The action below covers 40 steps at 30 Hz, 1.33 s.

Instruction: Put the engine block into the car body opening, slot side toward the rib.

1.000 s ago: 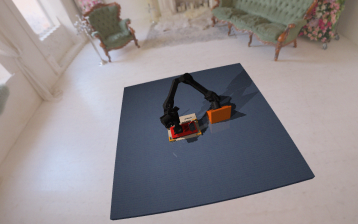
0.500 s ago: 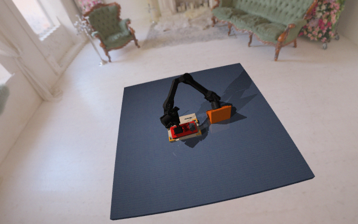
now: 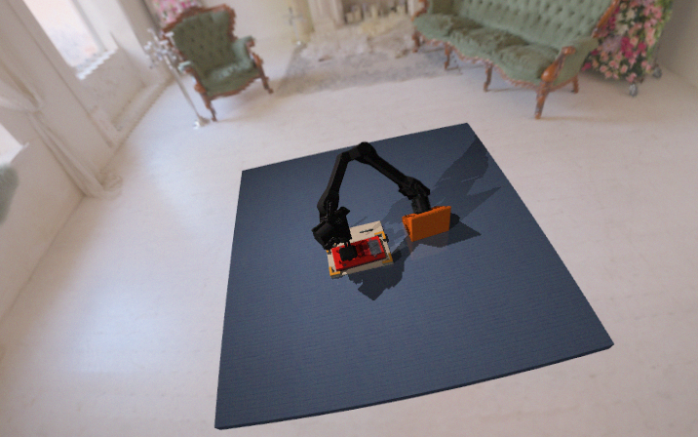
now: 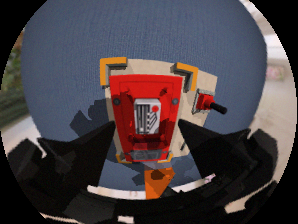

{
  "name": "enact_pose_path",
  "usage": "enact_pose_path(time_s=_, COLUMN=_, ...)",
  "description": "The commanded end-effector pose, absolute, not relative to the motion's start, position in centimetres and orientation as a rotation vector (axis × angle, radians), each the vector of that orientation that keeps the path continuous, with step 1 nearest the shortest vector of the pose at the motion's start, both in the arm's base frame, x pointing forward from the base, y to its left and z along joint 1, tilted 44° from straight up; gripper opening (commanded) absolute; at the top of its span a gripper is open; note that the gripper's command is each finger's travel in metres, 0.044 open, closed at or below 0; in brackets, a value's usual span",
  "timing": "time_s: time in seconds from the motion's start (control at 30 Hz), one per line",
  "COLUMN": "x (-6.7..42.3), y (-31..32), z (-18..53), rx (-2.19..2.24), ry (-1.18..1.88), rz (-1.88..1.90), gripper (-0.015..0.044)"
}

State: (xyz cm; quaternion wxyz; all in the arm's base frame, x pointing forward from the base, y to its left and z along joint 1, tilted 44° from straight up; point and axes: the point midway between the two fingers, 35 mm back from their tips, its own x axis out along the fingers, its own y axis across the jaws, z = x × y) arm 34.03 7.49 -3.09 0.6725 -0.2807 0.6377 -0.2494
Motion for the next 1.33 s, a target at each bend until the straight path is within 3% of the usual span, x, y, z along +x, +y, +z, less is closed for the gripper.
enact_pose_path(time_s=0.0, x=34.08, y=8.04, z=-2.49, rx=-0.624, ry=1.428, rz=-0.56, gripper=0.044)
enact_pose_path(time_s=0.07, x=34.08, y=8.04, z=-2.49, rx=-0.624, ry=1.428, rz=-0.56, gripper=0.044)
enact_pose_path(time_s=0.63, x=34.08, y=8.04, z=-2.49, rx=-0.624, ry=1.428, rz=-0.56, gripper=0.0)
enact_pose_path(time_s=1.23, x=34.08, y=8.04, z=-2.49, rx=-0.624, ry=1.428, rz=-0.56, gripper=0.0)
enact_pose_path(time_s=1.3, x=34.08, y=8.04, z=-2.49, rx=-0.624, ry=1.428, rz=-0.56, gripper=0.0053)
